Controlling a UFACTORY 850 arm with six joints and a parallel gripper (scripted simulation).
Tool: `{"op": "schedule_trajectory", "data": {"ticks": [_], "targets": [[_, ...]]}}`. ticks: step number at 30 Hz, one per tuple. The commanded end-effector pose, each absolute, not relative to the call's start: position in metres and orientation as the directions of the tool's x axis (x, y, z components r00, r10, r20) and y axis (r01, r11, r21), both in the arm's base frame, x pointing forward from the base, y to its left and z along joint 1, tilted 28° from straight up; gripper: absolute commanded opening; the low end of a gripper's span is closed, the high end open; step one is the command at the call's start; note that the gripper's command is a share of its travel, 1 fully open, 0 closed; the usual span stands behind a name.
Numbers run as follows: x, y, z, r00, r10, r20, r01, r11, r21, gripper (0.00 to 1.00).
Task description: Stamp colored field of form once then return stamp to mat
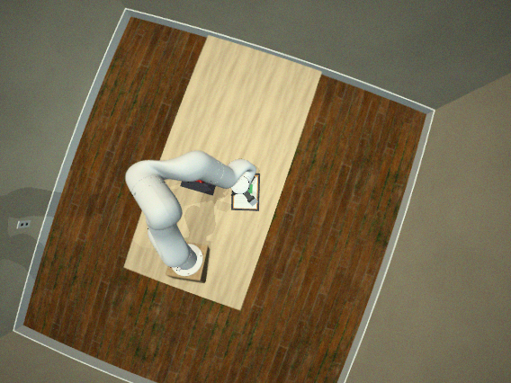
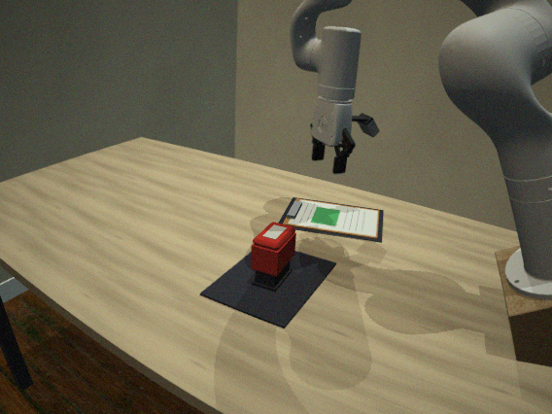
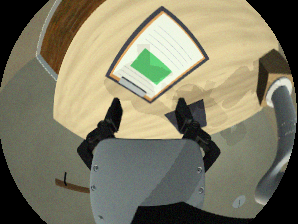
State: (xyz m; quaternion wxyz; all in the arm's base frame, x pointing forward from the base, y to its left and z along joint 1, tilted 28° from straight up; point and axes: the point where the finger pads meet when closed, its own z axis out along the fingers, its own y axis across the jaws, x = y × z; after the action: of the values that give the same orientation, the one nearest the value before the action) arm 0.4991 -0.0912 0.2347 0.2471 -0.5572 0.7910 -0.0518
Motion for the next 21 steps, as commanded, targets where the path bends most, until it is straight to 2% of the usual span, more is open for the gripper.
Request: {"op": "schedule_trajectory", "data": {"ticks": [1, 13, 21], "targets": [[0.4997, -0.0911, 0.2352, -0.487, -0.771, -0.41, -0.754, 0.608, -0.249, 1.0], [0.4997, -0.0911, 0.2352, -0.772, -0.435, -0.463, -0.471, 0.881, -0.042, 1.0], [0.4997, -0.0911, 0.2352, -0.772, -0.435, -0.463, -0.471, 0.881, -0.042, 1.0]]}}
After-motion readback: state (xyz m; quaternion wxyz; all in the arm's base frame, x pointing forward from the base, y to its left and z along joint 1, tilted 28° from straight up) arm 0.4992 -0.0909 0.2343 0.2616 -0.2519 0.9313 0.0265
